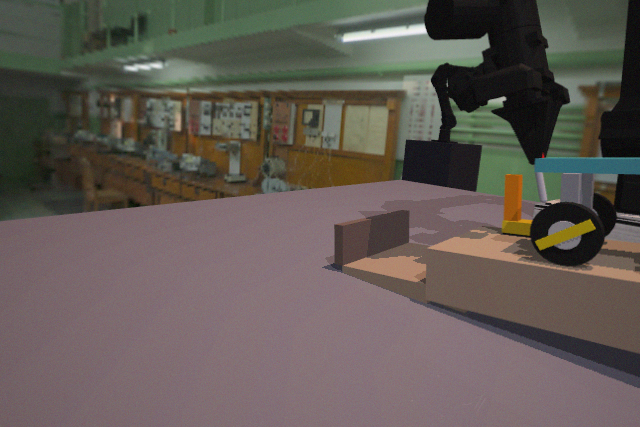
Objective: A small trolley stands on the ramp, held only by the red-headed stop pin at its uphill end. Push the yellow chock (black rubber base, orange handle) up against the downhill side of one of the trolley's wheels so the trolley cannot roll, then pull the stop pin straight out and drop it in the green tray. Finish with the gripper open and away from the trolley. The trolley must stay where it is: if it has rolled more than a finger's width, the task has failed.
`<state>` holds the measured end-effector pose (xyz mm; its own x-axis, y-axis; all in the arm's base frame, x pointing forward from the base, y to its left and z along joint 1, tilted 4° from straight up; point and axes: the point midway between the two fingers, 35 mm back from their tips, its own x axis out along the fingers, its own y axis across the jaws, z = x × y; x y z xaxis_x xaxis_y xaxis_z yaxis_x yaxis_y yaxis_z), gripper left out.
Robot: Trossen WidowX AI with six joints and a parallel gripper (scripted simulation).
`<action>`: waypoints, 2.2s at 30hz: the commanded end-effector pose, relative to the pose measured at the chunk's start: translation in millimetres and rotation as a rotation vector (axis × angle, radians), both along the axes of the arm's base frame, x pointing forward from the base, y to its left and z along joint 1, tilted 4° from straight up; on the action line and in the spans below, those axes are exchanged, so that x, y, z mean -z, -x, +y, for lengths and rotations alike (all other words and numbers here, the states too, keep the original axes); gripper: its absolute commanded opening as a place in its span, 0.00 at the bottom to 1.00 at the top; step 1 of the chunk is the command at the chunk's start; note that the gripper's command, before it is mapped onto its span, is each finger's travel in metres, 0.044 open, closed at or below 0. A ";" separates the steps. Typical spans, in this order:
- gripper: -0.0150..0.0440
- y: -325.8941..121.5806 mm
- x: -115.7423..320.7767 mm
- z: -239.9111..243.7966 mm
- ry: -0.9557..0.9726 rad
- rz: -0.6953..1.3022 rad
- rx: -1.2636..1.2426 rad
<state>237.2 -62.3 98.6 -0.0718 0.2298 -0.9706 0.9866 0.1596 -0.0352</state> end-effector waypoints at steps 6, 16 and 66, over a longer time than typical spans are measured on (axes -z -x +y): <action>0.25 -2.3 -1.9 -7.1 0.019 0.003 0.062; 0.25 -1.1 -2.1 -5.3 0.084 0.032 0.372; 0.25 -1.2 -2.7 2.7 0.294 0.108 1.669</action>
<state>238.2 -59.3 101.3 -0.0209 -0.0498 -0.9985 0.0683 -0.9965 0.0483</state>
